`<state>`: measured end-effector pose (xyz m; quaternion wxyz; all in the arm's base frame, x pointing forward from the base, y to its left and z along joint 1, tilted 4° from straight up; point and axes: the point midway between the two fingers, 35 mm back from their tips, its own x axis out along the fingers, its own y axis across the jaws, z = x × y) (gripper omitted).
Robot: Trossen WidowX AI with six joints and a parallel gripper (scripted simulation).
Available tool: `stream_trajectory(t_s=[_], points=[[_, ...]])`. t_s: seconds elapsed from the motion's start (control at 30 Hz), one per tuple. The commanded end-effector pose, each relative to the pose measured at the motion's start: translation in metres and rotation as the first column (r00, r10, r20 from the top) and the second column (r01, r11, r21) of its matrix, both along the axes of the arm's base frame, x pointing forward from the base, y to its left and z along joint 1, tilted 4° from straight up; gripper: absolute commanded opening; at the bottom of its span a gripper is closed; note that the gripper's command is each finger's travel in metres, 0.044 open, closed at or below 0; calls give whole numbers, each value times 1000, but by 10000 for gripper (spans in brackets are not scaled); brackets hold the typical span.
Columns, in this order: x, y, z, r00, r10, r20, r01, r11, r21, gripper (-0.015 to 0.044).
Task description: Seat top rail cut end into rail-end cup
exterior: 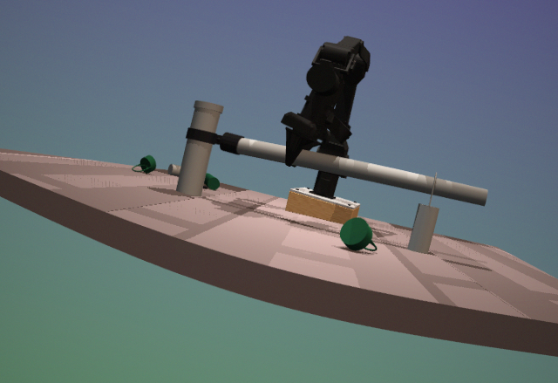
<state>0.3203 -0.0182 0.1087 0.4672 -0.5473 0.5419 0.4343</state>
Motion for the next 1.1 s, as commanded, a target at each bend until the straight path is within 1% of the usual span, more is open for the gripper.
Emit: stream_trajectory(t_s=[0.0,1.07], points=[[0,-3,3,1000,0,4,0,1000,-12,0],[0,-5,6,1000,0,4,0,1000,-15,0]])
